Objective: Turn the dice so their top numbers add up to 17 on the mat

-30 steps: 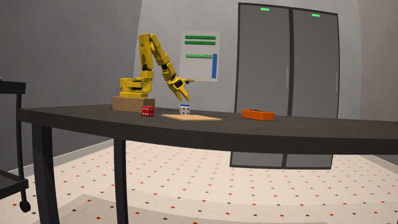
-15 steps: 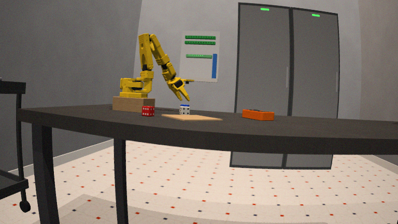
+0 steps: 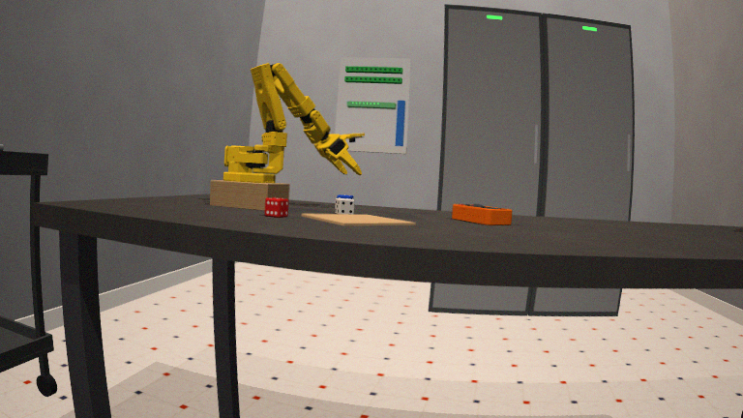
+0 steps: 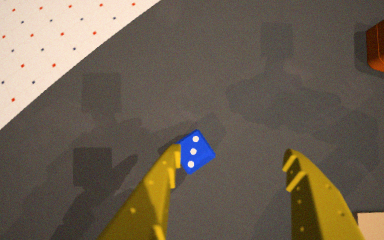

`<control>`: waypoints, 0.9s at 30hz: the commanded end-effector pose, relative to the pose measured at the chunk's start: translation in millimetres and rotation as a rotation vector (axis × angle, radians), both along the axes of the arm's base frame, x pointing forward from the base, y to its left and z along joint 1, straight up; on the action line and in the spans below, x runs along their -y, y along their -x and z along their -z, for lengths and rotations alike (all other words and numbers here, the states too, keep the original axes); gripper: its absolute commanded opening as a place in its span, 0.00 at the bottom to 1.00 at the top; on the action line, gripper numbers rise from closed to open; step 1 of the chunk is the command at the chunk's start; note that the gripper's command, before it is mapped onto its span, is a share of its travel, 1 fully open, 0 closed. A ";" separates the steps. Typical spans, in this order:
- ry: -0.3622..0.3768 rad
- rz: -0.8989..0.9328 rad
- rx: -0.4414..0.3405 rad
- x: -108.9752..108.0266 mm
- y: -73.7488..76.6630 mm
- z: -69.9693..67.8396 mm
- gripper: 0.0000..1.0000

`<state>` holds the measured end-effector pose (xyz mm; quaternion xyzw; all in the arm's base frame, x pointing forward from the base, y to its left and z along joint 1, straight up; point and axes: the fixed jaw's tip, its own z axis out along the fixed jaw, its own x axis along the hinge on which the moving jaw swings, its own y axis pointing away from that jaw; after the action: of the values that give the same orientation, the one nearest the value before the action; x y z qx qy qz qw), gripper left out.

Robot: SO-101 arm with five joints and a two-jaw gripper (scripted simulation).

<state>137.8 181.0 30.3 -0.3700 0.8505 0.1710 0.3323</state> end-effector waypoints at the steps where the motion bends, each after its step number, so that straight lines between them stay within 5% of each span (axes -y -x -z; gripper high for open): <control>1: -0.069 -0.004 0.048 -7.1 -3.0 -17.9 0.35; 11: -0.250 -0.004 0.193 -15.5 -9.8 -66.9 0.35; 27: -0.266 0.028 0.147 -19.2 -11.9 -73.0 0.35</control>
<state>149.9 196.4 100.3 -0.3317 0.7899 0.2426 0.4552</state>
